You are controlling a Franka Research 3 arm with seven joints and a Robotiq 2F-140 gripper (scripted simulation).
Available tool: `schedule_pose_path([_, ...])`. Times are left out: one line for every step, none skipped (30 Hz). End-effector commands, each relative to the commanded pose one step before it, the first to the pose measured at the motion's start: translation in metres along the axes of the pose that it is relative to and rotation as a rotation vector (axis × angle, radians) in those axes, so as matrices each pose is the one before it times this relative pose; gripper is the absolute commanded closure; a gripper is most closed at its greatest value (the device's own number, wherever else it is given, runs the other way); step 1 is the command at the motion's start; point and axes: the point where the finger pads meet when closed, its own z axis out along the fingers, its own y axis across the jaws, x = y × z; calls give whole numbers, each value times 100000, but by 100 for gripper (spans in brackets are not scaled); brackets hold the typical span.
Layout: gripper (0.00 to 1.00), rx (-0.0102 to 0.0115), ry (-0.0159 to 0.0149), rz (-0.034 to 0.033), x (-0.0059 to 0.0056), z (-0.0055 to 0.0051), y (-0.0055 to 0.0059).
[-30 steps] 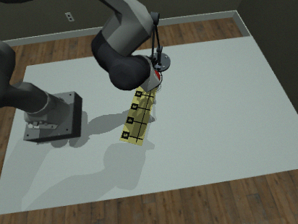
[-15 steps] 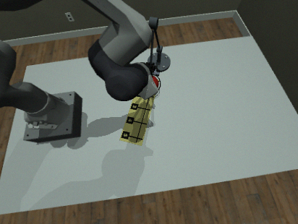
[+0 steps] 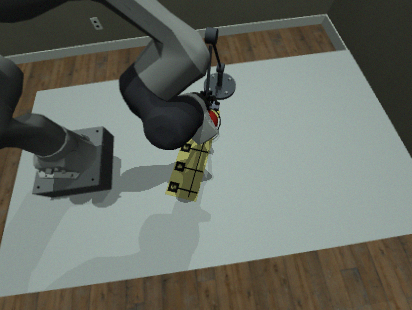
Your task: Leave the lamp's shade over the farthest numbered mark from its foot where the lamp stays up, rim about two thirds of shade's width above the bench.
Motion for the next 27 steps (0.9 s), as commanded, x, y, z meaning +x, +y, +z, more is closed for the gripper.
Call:
schedule_pose_path([90,1003,118,-350,378,-744,-477])
schedule_pose_path([90,0,0,0,17,-31,-14])
schedule_pose_path([90,0,0,0,17,-31,-14])
schedule_pose_path([90,0,0,0,17,-31,-14])
schedule_pose_path([90,0,0,0,17,-31,-14])
schedule_pose_path([90,0,0,0,17,-31,-14])
schedule_pose_path([90,0,0,0,17,-31,-14])
schedule_pose_path([90,0,0,0,0,0,0])
schedule_pose_path([90,0,0,0,0,0,0])
schedule_pose_path([90,0,0,0,-14,22,-1])
schedule_pose_path([90,0,0,0,-14,22,-1])
schedule_pose_path([90,0,0,0,-14,22,-1])
schedule_pose_path([90,0,0,0,-14,22,-1])
schedule_pose_path([90,0,0,0,-14,22,-1])
schedule_pose_path([90,0,0,0,-14,22,-1])
schedule_pose_path([90,0,0,0,-14,22,-1])
schedule_pose_path([90,0,0,0,-14,22,-1])
schedule_pose_path([90,0,0,0,-14,22,-1])
schedule_pose_path([90,0,0,0,-14,22,-1])
schedule_pose_path([90,0,0,0,-14,22,-1])
schedule_pose_path([90,0,0,0,-14,22,-1])
schedule_pose_path([90,0,0,0,-14,22,-1])
schedule_pose_path([90,0,0,0,-14,22,-1])
schedule_pose_path([90,0,0,0,-14,22,-1])
schedule_pose_path([90,0,0,0,0,0,0])
schedule_pose_path([90,0,0,0,0,0,0])
schedule_pose_path([90,0,0,0,0,0,0])
